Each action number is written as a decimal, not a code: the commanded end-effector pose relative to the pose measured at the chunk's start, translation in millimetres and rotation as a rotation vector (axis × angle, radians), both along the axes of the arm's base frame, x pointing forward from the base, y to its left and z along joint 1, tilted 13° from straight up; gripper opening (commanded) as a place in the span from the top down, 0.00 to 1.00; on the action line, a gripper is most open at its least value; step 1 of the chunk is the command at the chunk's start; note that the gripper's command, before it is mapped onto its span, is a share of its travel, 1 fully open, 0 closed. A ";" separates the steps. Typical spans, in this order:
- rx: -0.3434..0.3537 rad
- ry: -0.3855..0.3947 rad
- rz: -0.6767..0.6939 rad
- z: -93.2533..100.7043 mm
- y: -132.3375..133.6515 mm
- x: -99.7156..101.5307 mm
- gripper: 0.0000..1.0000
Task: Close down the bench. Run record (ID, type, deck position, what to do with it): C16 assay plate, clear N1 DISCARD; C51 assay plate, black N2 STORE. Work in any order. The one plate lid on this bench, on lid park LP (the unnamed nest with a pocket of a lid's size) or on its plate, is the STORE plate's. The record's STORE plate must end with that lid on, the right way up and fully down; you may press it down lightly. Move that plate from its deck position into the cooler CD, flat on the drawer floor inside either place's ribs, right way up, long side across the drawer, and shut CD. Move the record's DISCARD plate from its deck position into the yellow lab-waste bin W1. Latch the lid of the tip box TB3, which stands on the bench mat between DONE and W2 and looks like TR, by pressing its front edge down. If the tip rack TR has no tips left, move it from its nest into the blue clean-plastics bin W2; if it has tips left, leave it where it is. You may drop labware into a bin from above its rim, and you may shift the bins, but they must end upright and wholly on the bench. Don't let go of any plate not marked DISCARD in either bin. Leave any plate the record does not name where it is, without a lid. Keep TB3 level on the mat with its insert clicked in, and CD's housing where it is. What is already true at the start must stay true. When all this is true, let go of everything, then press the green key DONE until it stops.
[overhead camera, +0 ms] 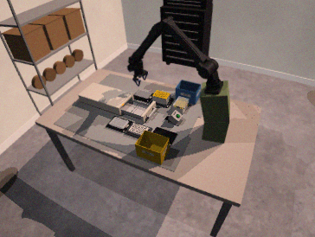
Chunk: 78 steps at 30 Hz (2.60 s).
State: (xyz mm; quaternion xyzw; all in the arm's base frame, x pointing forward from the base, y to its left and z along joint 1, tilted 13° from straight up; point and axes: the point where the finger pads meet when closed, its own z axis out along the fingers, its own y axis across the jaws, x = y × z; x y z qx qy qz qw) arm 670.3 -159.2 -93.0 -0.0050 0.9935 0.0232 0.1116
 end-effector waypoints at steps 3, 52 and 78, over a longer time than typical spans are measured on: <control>-0.006 -0.031 -0.011 21.3 -14.6 5.8 0.00; -0.007 -0.036 -0.011 22.2 -16.2 5.1 0.00; -0.011 -0.054 -0.012 3.9 -16.2 21.5 0.00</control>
